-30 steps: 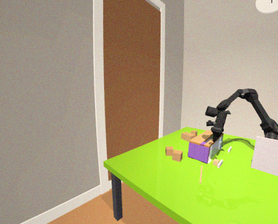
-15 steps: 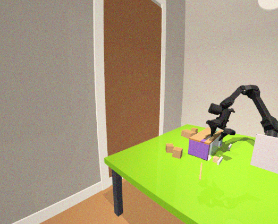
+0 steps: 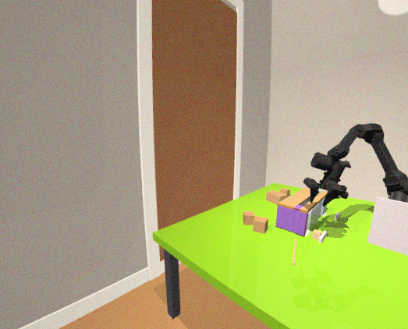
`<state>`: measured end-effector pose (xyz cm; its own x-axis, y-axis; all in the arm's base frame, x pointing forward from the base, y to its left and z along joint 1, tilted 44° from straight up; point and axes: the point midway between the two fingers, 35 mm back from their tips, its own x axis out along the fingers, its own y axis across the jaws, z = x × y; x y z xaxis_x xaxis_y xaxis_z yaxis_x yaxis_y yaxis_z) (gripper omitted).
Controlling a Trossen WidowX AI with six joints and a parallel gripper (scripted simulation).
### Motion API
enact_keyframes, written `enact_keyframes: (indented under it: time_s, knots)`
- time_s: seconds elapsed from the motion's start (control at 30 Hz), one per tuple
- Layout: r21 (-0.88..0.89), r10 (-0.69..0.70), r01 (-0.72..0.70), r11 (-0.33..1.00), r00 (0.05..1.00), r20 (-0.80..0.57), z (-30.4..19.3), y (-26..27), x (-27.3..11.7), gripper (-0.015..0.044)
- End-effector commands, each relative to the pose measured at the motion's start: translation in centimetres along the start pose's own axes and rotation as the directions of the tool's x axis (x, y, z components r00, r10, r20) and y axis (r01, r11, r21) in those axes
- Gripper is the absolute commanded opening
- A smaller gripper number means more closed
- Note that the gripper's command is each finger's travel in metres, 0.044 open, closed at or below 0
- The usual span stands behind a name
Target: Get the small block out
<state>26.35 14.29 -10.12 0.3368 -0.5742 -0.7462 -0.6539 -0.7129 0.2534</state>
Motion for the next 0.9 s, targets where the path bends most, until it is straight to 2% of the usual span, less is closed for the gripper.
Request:
enact_keyframes:
  time_s: [0.0,0.53,0.73,0.87]
  knots:
    - [-0.762,-0.041,-0.058,0.645,0.993,-0.111,1.1,0.1,-0.5,0.0285]
    - [-0.767,-0.042,-0.059,0.639,0.993,-0.111,1.2,0.1,-0.3,0.0285]
    - [-0.767,-0.041,-0.062,0.639,0.993,-0.114,2.8,2.2,7.6,0.0285]
    - [-0.767,-0.04,-0.063,0.639,0.993,-0.115,3.0,2.6,8.4,0.0285]
